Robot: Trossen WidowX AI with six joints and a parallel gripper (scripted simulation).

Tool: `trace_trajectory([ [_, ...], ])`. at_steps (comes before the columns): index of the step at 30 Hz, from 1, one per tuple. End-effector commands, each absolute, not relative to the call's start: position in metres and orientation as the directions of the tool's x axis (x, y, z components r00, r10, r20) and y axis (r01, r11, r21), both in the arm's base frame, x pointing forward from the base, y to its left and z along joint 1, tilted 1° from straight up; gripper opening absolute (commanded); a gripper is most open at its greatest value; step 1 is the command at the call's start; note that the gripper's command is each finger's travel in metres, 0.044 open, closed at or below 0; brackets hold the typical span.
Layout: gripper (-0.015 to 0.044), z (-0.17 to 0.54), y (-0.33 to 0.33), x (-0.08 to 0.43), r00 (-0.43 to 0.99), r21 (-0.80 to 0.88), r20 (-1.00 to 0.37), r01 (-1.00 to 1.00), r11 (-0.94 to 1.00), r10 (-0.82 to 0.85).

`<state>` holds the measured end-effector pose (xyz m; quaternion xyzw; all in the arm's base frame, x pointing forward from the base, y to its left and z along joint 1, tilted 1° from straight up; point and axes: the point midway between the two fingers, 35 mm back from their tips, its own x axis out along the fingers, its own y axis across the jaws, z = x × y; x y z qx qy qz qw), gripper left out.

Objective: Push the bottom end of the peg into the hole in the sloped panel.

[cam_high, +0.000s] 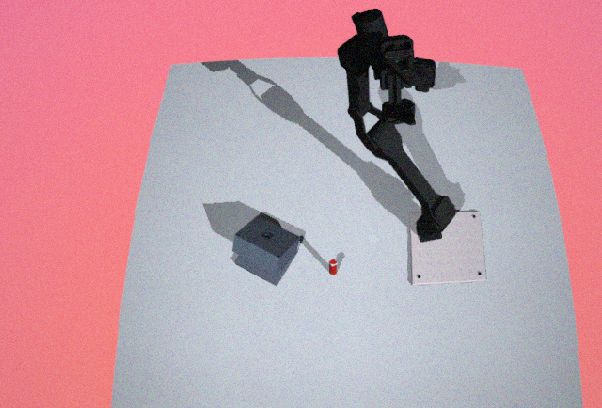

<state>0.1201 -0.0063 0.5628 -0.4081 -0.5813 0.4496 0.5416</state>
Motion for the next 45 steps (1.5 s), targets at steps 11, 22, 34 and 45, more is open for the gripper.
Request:
trace_trajectory([
  [11,0.0440,0.562,0.015,0.090,-0.013,-0.983,0.181,-0.017,0.181,0.983],
  [22,0.0440,0.555,0.046,0.064,0.074,-0.995,0.082,-0.055,0.086,0.994],
  [34,0.0440,0.541,0.083,0.049,0.181,-0.994,-0.033,-0.108,-0.013,0.983],
  [45,0.0440,0.522,0.119,0.047,0.281,-0.979,-0.141,-0.184,-0.090,0.949],
])
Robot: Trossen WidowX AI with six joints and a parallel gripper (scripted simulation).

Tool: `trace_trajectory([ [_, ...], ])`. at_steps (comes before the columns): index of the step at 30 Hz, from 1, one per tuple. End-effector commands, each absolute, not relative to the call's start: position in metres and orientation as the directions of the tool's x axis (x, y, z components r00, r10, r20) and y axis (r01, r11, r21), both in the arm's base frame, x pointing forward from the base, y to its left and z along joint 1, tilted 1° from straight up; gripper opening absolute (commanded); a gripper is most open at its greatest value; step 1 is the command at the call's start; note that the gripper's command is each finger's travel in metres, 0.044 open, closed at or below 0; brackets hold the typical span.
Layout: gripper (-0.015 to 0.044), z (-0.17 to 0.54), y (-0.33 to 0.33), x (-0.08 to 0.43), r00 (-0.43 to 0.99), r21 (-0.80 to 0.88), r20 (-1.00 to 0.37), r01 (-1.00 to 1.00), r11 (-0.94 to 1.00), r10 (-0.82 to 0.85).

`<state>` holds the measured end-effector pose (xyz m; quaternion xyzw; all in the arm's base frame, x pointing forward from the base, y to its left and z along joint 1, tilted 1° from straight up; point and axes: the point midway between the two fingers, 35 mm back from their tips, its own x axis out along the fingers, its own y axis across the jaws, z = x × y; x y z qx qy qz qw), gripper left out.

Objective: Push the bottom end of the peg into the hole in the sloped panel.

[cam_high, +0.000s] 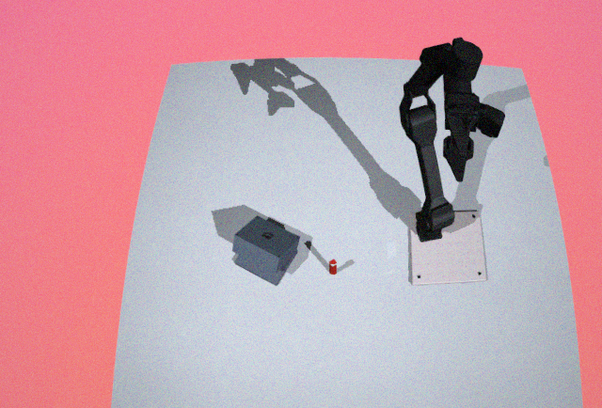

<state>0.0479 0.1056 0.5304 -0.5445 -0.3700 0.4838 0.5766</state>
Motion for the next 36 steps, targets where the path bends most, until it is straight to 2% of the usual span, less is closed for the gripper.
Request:
trace_trajectory([
  [1,0.0440,0.520,0.122,0.047,0.289,-0.976,-0.151,-0.193,-0.097,0.945],
  [21,0.0440,0.475,0.177,0.069,0.438,-0.905,-0.350,-0.387,-0.178,0.828],
  [36,0.0440,0.441,0.204,0.098,0.512,-0.829,-0.459,-0.542,-0.141,0.726],
])
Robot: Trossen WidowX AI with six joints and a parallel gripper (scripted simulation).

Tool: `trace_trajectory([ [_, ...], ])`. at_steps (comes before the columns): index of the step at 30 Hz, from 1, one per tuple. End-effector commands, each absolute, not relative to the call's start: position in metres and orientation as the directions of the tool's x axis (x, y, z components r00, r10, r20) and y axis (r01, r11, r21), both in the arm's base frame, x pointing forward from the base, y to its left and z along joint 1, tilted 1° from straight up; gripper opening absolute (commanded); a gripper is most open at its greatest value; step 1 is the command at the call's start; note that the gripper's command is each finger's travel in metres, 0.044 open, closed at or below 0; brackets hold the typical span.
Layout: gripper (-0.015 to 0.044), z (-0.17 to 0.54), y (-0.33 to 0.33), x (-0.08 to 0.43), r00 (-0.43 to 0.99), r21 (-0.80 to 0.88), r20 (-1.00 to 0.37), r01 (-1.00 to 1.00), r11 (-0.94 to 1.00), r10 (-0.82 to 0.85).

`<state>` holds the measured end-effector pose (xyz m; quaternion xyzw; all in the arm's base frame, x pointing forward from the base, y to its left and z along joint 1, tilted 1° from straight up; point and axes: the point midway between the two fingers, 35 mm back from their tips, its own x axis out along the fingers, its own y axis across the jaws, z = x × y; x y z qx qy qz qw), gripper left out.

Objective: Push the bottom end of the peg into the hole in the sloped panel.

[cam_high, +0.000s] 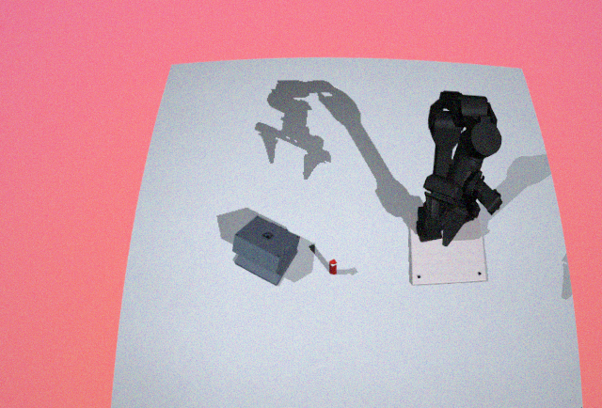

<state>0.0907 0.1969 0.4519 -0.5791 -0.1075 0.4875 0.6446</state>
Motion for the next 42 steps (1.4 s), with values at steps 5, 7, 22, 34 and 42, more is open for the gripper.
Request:
trace_trajectory([
  [5,0.0440,0.429,0.209,0.111,0.538,-0.800,-0.498,-0.588,-0.121,0.680],
  [7,0.0440,0.424,0.211,0.117,0.546,-0.787,-0.514,-0.606,-0.112,0.661],
  [22,0.0440,0.376,0.220,0.163,0.576,-0.668,-0.647,-0.744,-0.007,0.500],
  [34,0.0440,0.330,0.213,0.200,0.551,-0.543,-0.753,-0.829,0.134,0.360],
  [42,0.0440,0.298,0.201,0.222,0.509,-0.450,-0.818,-0.856,0.253,0.267],
])
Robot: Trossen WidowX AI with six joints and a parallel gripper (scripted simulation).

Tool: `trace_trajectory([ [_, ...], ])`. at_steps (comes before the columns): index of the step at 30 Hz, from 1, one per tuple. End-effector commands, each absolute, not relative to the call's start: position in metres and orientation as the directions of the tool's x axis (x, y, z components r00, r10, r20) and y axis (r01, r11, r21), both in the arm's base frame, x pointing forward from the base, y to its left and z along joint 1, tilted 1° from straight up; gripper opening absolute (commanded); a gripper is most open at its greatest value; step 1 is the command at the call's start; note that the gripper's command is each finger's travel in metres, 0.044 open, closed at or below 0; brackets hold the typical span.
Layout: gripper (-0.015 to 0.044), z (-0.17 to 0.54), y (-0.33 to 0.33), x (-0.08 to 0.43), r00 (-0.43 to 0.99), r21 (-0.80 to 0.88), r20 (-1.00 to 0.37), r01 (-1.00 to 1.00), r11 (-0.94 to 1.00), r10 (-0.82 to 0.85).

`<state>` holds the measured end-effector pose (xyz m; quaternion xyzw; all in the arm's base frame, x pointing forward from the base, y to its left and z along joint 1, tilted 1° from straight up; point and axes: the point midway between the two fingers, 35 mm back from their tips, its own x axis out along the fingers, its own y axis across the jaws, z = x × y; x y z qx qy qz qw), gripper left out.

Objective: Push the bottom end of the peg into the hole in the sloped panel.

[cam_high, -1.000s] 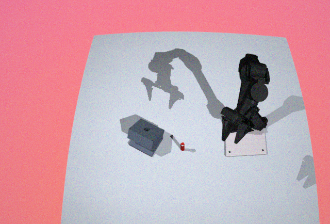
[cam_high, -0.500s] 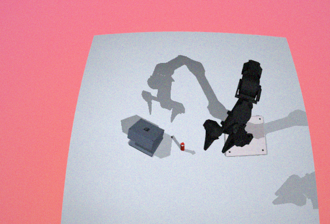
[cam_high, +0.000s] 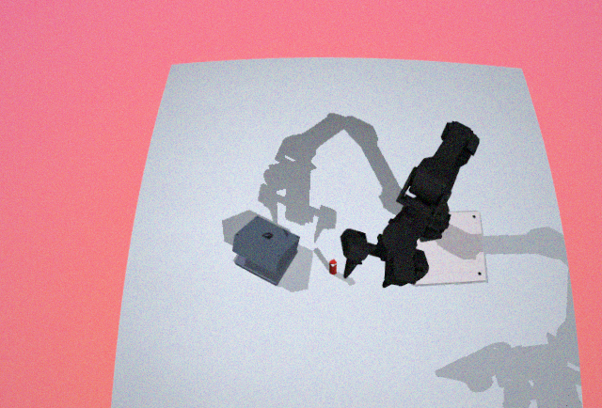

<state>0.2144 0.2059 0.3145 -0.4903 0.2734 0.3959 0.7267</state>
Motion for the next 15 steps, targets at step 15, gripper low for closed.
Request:
trace_trajectory([
  [15,0.0440,0.238,0.166,0.254,0.388,-0.282,-0.914,-0.818,0.502,0.118],
])
